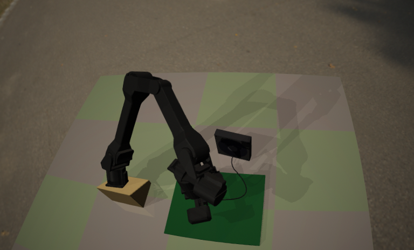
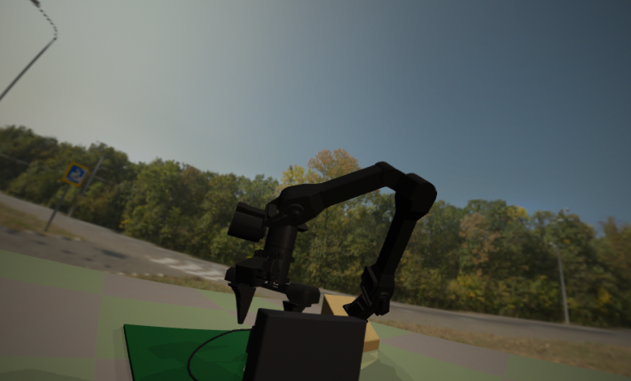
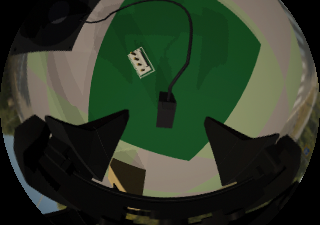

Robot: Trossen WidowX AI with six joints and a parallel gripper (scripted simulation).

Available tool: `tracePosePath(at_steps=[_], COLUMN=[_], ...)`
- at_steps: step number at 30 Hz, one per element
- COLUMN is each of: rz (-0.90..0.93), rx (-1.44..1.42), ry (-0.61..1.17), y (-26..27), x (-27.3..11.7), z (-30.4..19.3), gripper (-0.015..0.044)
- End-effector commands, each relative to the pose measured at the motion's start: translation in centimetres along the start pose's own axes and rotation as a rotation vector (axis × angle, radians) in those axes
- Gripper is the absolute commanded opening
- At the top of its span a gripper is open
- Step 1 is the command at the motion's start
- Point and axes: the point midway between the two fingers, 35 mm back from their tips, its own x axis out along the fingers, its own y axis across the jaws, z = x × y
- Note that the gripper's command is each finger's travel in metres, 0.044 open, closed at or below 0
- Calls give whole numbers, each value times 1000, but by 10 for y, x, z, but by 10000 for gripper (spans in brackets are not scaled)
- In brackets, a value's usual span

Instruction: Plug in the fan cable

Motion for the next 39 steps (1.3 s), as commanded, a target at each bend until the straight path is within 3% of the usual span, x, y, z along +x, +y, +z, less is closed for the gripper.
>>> tracePosePath(at_steps=[1,20,36,39], rz=[12,13,6,6], rx=[8,8,2,2], ry=[6,5,4,4], y=[2,3,2,2], x=[10,25,23,23], z=[-3,-4,-2,-2], gripper=[440,440,20,0])
